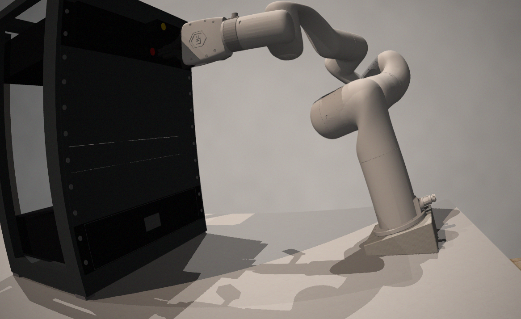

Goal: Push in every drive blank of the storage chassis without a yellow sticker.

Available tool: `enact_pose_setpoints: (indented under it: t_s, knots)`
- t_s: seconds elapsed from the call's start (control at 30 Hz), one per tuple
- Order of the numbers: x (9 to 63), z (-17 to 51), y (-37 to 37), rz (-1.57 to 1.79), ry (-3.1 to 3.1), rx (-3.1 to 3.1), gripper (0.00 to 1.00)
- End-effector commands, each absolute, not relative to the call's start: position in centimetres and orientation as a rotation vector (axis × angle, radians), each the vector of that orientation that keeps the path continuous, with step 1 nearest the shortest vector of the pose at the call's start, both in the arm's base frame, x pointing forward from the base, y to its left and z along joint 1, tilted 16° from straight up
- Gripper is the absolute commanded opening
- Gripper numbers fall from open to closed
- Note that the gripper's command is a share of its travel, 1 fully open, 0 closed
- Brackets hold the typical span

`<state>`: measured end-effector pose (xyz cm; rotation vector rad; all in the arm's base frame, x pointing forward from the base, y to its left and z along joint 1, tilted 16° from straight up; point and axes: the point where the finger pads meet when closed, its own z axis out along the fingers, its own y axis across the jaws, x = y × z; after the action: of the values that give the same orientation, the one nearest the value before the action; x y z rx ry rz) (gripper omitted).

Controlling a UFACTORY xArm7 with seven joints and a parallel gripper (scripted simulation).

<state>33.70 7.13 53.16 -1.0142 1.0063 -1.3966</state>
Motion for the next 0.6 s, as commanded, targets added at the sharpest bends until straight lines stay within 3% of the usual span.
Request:
enact_pose_setpoints:
  t_s: [0.0,0.57]
  knots:
    - [33.74,53.35,7.06,-1.398,1.006,-1.011,0.00]
    - [34.03,53.43,7.03,-1.398,1.006,-1.011,0.00]
